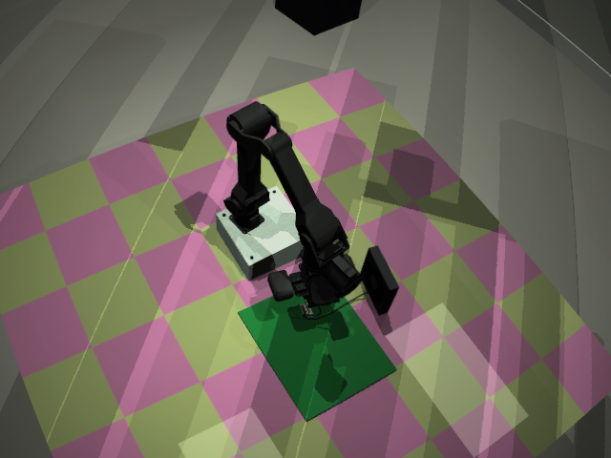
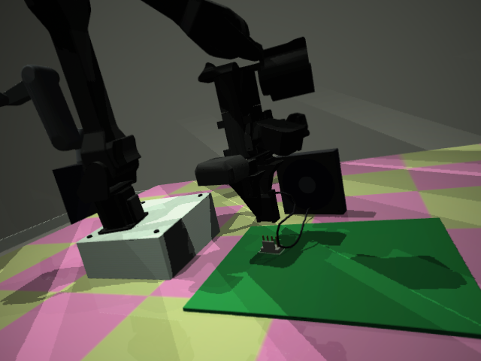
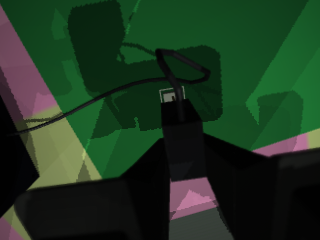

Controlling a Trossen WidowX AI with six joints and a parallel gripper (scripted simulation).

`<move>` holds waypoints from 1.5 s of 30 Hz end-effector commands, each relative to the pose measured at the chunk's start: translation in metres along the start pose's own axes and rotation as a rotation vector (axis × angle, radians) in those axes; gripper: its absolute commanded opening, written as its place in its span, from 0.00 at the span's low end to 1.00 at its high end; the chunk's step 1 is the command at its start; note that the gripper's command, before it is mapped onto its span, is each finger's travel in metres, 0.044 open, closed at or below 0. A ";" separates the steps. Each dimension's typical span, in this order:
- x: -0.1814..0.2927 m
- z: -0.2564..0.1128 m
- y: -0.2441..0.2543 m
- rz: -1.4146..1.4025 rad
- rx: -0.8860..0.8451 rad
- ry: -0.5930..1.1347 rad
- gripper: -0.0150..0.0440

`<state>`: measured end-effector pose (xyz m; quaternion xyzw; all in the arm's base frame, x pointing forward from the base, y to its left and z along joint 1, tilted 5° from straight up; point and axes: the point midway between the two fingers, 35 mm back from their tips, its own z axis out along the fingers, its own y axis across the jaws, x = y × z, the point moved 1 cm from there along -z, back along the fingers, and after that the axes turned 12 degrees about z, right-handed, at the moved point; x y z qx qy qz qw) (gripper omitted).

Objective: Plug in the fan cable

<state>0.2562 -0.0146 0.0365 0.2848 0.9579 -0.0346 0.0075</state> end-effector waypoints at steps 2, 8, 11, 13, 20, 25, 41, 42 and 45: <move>0.001 0.000 -0.001 -0.007 0.005 0.000 0.25; 0.004 0.000 -0.002 -0.006 0.005 0.000 0.25; 0.004 0.000 -0.002 -0.006 0.005 0.000 0.25; 0.004 0.003 -0.002 -0.006 0.005 0.000 0.25; 0.004 0.022 -0.003 -0.004 0.006 0.000 0.25; 0.004 0.022 -0.003 -0.004 0.006 0.000 0.25; 0.003 0.022 -0.002 -0.005 0.005 0.000 0.25; 0.003 0.022 -0.002 -0.005 0.005 0.000 0.25; 0.003 0.023 -0.002 -0.005 0.005 0.000 0.25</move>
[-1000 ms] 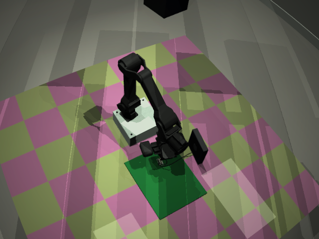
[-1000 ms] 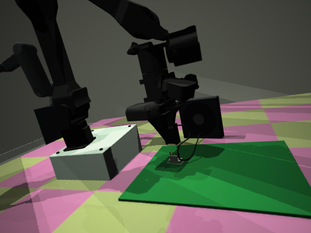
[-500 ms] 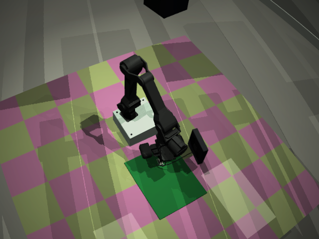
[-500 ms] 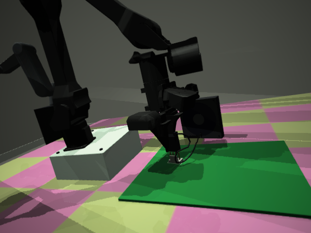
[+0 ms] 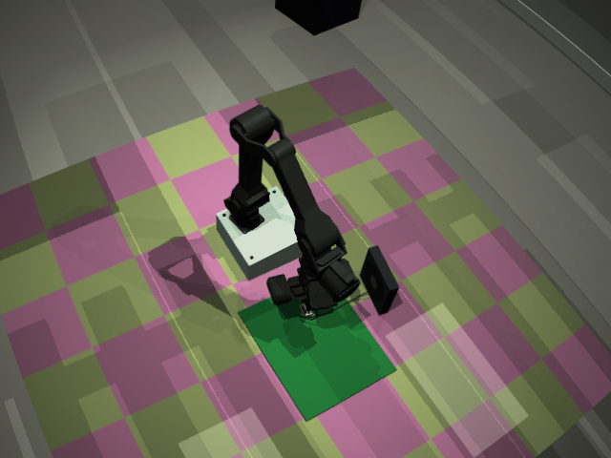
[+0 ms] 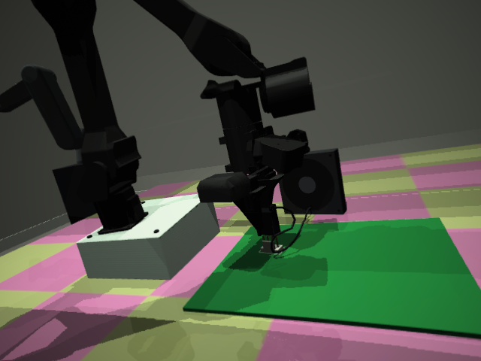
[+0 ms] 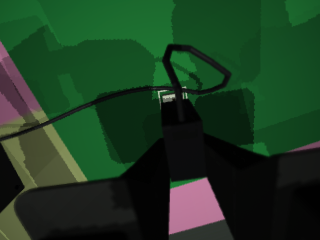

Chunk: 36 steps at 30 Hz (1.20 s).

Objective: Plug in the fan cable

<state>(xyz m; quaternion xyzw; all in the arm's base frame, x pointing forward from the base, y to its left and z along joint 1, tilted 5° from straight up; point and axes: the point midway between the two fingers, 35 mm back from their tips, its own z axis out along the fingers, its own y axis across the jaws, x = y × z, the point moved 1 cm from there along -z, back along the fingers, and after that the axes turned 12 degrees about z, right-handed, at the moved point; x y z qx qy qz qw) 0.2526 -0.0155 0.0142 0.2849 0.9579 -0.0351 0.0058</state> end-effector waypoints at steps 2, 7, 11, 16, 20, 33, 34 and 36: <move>0.000 0.001 0.000 -0.005 0.004 -0.003 0.25; 0.000 0.002 -0.001 -0.005 0.004 -0.003 0.25; 0.000 0.003 -0.001 -0.005 0.004 -0.003 0.25; 0.000 0.004 -0.001 -0.005 0.004 -0.003 0.25; 0.000 0.005 -0.001 -0.006 0.004 -0.003 0.25; 0.000 0.008 -0.001 -0.006 0.004 -0.003 0.25; 0.000 0.008 -0.001 -0.006 0.004 -0.003 0.25; 0.000 0.010 -0.001 -0.006 0.004 -0.003 0.25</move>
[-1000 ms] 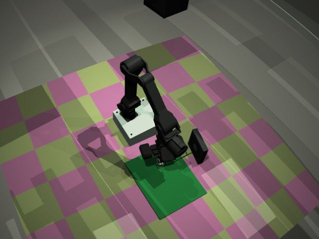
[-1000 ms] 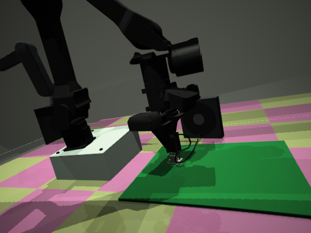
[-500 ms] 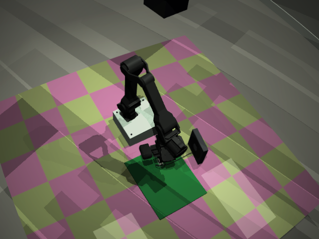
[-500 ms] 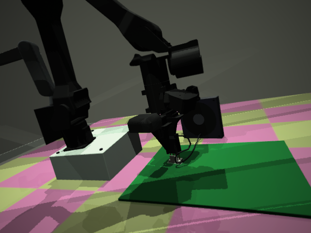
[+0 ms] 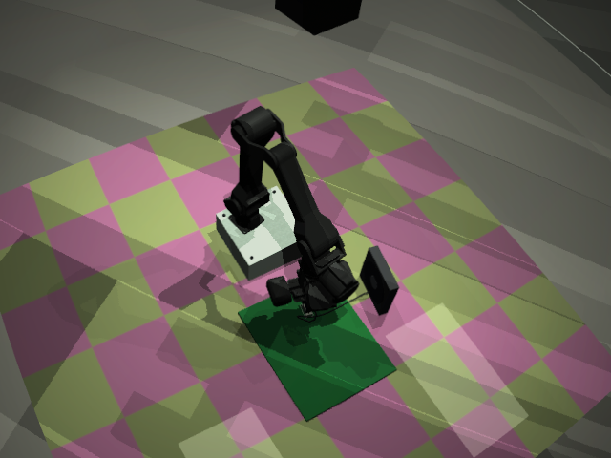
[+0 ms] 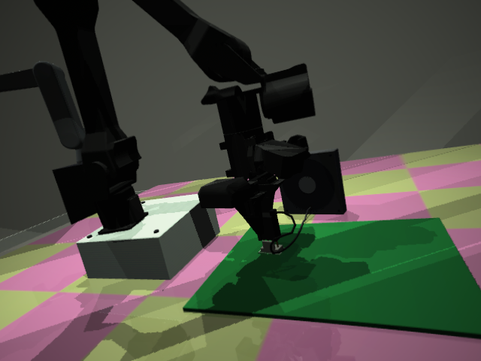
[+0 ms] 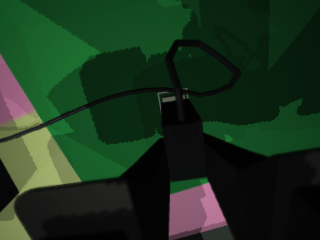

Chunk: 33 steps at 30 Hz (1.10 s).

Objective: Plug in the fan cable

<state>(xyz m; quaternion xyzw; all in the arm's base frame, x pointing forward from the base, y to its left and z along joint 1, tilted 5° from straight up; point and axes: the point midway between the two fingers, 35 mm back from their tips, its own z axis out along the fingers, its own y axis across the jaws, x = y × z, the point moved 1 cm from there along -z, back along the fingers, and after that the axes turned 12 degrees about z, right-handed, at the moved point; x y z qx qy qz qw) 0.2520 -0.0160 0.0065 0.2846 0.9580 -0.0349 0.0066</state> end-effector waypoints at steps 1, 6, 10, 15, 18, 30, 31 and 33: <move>0.000 0.003 -0.001 -0.005 0.005 -0.002 0.25; 0.000 0.006 -0.001 -0.005 0.005 -0.002 0.25; 0.000 0.009 -0.001 -0.005 0.005 -0.002 0.25; 0.000 0.012 -0.001 -0.005 0.005 -0.002 0.25; 0.000 0.014 -0.001 -0.005 0.005 -0.002 0.25; 0.000 0.013 0.000 -0.001 -0.002 -0.001 0.52; 0.000 0.013 0.000 -0.001 -0.002 -0.001 0.57; 0.000 0.013 0.000 -0.001 -0.002 -0.001 0.65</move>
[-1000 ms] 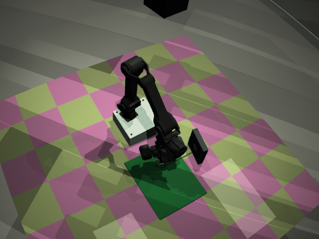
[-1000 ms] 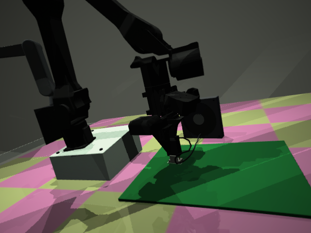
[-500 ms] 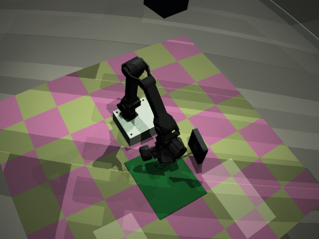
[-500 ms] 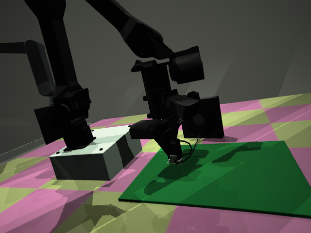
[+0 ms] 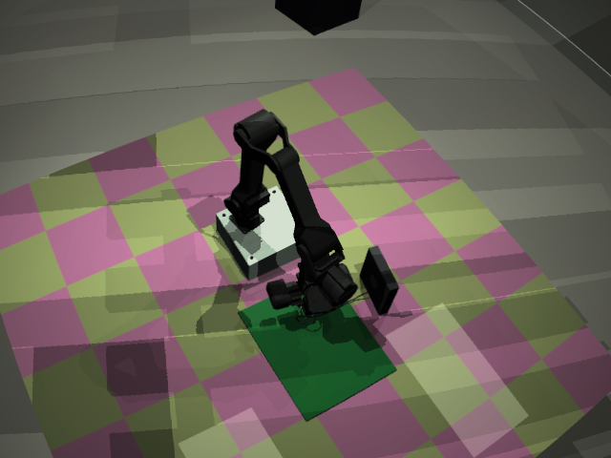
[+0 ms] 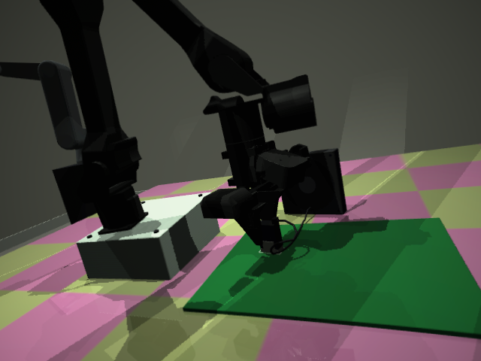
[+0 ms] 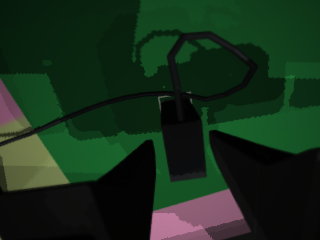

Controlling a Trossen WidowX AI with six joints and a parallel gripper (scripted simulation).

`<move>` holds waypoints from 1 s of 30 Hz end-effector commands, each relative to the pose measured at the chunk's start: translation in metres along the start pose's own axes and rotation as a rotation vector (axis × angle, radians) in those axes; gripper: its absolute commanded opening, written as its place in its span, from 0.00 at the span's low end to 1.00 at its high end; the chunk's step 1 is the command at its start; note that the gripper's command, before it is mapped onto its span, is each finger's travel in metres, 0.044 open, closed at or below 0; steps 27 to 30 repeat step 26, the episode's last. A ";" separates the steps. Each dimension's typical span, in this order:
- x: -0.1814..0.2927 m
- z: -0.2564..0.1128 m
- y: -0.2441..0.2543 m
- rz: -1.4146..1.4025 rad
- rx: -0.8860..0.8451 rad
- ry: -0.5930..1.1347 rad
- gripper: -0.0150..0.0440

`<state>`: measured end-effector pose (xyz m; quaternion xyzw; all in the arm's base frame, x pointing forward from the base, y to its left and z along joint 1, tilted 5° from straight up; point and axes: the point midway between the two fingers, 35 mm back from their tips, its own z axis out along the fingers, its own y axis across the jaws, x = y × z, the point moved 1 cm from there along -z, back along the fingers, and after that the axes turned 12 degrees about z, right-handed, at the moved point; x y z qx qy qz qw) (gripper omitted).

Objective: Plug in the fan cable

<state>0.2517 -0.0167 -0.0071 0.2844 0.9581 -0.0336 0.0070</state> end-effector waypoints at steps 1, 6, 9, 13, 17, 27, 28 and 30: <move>0.000 0.000 0.000 0.000 0.001 -0.001 0.69; -0.002 -0.027 0.001 -0.003 0.004 -0.001 0.69; 0.000 -0.055 0.001 -0.005 0.007 -0.002 0.69; 0.000 -0.055 0.001 -0.005 0.007 -0.002 0.69; 0.016 -0.060 -0.023 -0.005 0.008 0.000 0.69; 0.082 -0.056 -0.086 -0.006 0.014 0.004 0.69; 0.082 -0.056 -0.086 -0.006 0.014 0.004 0.69; 0.082 -0.056 -0.086 -0.006 0.014 0.004 0.69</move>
